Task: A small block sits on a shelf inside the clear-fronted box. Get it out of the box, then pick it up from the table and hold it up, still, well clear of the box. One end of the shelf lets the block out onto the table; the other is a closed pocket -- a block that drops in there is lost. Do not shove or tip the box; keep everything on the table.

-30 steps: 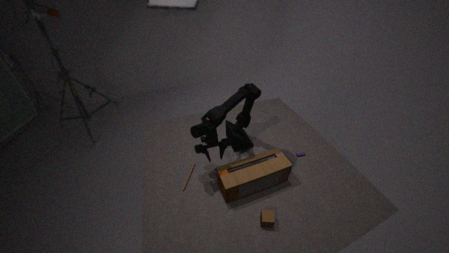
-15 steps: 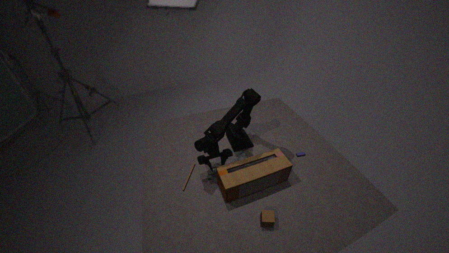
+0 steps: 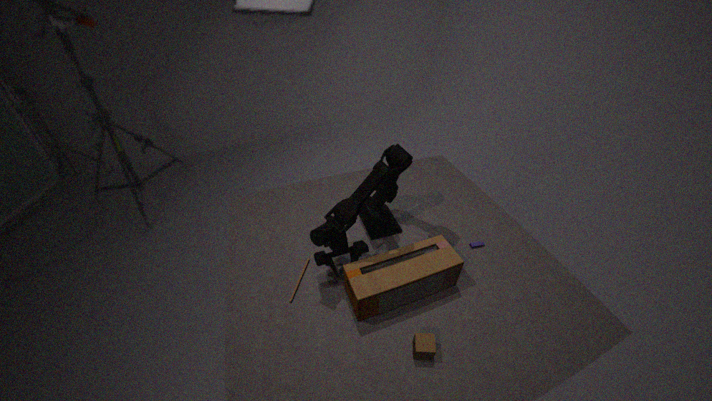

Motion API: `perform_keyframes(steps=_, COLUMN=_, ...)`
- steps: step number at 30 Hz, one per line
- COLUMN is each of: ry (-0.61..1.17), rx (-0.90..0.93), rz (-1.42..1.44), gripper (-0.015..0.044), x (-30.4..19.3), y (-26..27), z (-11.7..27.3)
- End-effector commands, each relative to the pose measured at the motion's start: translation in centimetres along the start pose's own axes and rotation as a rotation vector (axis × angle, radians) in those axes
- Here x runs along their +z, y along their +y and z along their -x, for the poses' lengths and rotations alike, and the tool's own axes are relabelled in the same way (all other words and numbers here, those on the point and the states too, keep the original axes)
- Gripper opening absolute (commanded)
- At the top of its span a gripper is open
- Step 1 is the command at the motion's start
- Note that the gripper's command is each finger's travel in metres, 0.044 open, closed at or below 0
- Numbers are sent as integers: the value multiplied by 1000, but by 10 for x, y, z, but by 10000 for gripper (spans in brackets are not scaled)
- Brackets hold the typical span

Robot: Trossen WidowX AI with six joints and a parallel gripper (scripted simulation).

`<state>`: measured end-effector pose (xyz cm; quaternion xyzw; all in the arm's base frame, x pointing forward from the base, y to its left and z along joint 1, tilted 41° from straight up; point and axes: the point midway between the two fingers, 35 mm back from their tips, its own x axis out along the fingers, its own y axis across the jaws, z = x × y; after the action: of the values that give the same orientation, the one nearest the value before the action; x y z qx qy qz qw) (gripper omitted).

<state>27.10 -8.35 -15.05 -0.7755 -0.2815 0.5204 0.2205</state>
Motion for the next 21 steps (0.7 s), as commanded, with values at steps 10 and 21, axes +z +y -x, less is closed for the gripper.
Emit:
perform_keyframes(steps=10, ry=1, rx=-10, rz=-7, gripper=285, x=10, y=-3, z=-19)
perform_keyframes(steps=21, ry=1, rx=-11, rz=-7, gripper=180, x=14, y=-4, z=-26)
